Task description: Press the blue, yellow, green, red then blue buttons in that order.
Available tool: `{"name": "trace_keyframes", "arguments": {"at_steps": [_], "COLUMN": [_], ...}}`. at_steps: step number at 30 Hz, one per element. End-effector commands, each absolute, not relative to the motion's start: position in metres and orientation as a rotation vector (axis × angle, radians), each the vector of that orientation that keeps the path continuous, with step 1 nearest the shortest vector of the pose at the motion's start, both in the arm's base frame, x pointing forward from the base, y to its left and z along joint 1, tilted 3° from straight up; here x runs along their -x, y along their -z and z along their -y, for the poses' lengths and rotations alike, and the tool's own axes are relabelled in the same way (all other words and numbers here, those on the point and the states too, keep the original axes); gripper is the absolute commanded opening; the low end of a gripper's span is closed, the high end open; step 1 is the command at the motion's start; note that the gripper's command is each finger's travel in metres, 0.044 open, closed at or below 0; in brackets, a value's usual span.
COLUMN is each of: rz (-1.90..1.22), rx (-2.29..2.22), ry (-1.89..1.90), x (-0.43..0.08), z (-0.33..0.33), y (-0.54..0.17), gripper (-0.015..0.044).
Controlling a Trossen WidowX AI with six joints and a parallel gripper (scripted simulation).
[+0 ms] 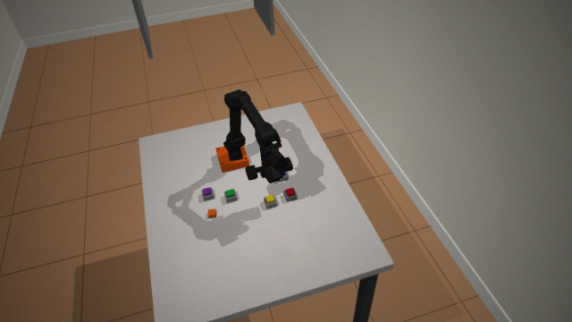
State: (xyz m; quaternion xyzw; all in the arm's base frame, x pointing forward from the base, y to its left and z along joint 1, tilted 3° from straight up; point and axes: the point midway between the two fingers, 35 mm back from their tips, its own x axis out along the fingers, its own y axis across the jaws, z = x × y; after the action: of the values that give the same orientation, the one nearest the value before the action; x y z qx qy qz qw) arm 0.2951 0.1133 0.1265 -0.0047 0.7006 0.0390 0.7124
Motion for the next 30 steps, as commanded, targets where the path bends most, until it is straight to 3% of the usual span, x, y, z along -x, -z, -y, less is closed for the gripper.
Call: {"name": "trace_keyframes", "arguments": {"at_steps": [1,8,30], "rz": [-1.552,-1.552,-1.552], "rx": [0.021,0.021,0.021], "ry": [-0.101,-0.101,-0.101], "x": [-0.306,-0.307,-0.307], "z": [-0.104,-0.107,-0.108], "y": [-0.127,-0.068,-0.042], "gripper": [0.002,0.002,0.002]}}
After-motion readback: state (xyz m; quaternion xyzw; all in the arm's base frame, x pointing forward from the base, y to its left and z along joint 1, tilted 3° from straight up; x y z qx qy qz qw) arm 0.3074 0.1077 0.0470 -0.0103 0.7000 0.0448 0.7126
